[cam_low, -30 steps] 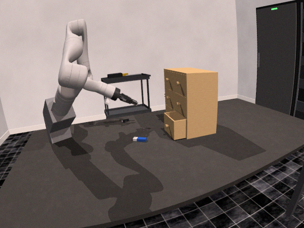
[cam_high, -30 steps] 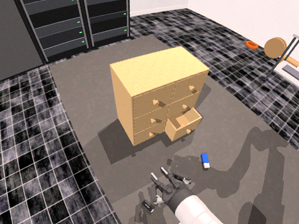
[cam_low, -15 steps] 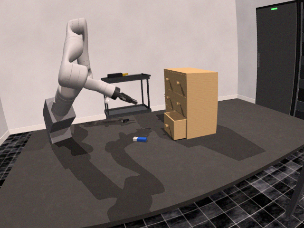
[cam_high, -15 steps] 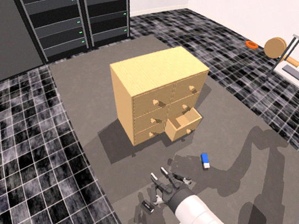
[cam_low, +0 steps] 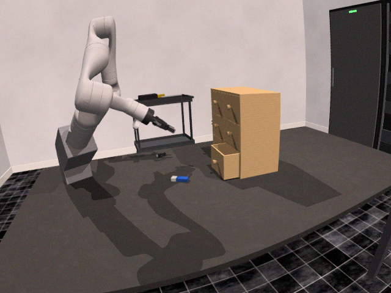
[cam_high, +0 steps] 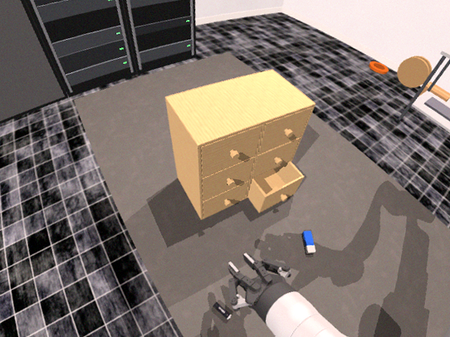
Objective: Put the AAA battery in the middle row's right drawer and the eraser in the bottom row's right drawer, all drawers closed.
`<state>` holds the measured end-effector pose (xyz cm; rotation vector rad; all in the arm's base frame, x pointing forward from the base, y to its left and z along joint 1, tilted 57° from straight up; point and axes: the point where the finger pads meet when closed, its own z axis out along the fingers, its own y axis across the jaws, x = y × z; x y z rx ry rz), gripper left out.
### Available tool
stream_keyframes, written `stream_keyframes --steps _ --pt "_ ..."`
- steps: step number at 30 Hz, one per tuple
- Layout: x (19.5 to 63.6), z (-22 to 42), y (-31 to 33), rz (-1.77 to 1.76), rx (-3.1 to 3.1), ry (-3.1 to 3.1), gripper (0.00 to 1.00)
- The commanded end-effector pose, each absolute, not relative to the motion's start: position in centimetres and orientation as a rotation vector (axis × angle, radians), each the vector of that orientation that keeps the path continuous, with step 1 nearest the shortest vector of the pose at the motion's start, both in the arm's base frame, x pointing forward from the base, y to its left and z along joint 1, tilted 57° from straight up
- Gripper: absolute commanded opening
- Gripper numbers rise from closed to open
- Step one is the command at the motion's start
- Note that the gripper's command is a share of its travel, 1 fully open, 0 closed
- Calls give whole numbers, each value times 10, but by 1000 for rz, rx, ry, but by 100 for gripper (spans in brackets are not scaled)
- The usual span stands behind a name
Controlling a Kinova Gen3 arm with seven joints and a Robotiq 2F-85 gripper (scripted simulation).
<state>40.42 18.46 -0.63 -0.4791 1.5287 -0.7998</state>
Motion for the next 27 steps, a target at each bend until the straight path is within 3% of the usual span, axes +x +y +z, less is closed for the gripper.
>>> stream_keyframes --steps 1,27 --pt "401 -5 184 -813 -463 1559 33" --pt "372 -1 201 -891 -365 1808 33"
